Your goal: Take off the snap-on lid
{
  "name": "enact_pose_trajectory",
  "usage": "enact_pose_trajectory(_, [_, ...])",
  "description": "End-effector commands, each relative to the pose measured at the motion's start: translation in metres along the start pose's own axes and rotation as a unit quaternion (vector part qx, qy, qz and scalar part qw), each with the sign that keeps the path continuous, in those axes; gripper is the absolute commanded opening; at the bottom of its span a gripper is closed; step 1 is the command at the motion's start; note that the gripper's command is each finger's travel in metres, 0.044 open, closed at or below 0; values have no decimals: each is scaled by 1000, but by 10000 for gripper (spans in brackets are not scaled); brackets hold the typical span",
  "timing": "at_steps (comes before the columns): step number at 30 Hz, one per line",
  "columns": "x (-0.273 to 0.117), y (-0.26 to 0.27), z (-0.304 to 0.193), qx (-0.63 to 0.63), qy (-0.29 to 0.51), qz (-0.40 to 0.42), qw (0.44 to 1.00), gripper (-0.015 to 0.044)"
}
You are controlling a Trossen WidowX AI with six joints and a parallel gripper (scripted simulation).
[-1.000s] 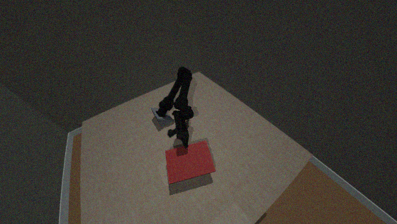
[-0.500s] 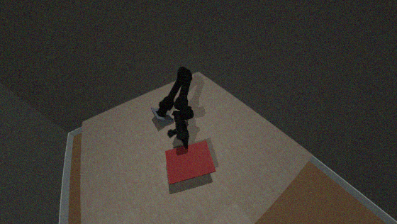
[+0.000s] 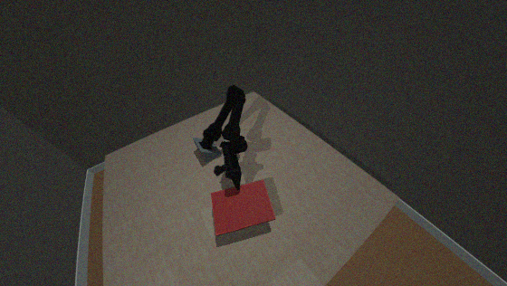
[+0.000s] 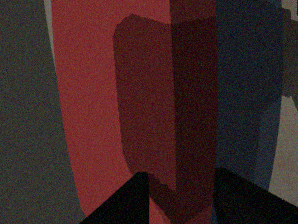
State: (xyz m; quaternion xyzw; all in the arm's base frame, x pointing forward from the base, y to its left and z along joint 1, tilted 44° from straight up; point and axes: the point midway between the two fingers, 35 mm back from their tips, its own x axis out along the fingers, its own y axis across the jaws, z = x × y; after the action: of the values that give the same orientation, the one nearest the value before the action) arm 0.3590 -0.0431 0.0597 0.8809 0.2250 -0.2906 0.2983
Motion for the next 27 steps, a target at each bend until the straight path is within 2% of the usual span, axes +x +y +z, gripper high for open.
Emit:
enact_pose_trajectory(1, [0, 1, 0, 0, 0, 1, 1000, 0])
enact_pose_trajectory(27, [-7, 12, 0, 0, 1, 0, 1000, 0])
